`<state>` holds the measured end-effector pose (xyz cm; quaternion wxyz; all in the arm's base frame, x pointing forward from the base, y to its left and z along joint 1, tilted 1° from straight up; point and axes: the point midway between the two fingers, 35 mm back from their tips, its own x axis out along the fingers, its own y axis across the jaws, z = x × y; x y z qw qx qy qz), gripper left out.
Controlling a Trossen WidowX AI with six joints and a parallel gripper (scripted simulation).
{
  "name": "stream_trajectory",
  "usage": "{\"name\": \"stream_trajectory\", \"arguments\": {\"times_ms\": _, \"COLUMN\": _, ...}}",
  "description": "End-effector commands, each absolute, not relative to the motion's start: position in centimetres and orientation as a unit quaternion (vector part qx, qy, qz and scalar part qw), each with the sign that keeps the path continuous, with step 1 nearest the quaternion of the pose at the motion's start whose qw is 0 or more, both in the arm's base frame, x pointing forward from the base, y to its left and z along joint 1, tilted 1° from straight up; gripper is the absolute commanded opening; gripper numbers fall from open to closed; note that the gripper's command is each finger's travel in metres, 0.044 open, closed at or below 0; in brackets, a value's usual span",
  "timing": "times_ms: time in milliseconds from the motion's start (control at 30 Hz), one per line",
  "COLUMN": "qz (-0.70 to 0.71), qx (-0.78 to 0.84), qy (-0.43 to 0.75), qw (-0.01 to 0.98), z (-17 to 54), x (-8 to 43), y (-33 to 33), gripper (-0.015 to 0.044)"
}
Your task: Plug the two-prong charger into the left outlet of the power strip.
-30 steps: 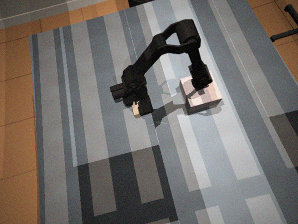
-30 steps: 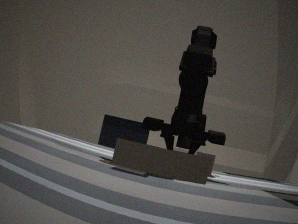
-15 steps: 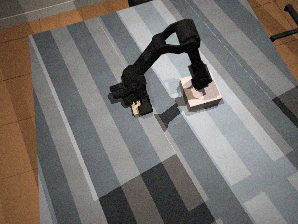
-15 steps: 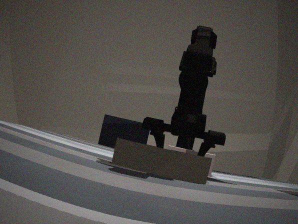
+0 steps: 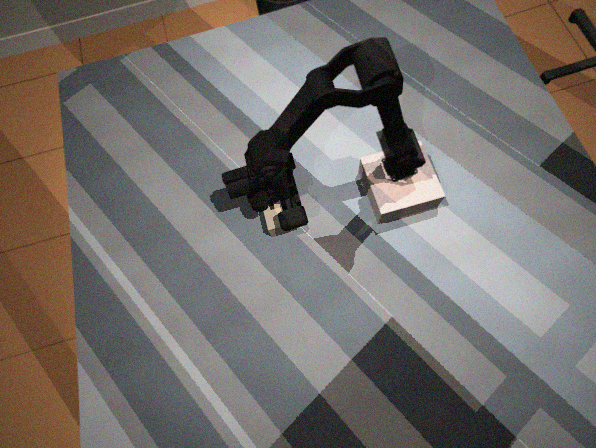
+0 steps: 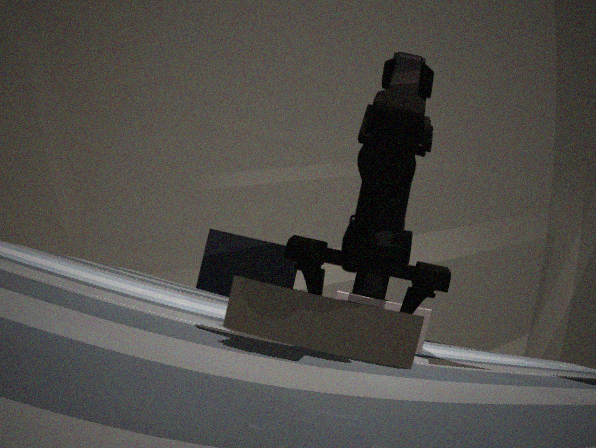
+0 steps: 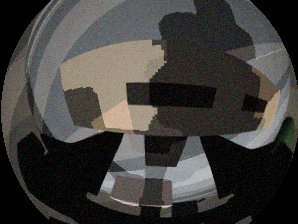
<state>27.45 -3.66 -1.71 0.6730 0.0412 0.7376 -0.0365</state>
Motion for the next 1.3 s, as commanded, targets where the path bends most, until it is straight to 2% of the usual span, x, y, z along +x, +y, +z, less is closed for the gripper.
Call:
{"name": "stream_trajectory", "arguments": {"times_ms": 0, "qz": -0.036, "qx": 0.041, "qy": 0.735, "qw": 0.676, "z": -1.6, "x": 27.4, "y": -3.7, "gripper": 0.044}}
{"name": "stream_trajectory", "arguments": {"times_ms": 1267, "qz": -0.036, "qx": 0.041, "qy": 0.729, "qw": 0.683, "z": -1.6, "x": 25.3, "y": -3.4, "gripper": 0.044}}
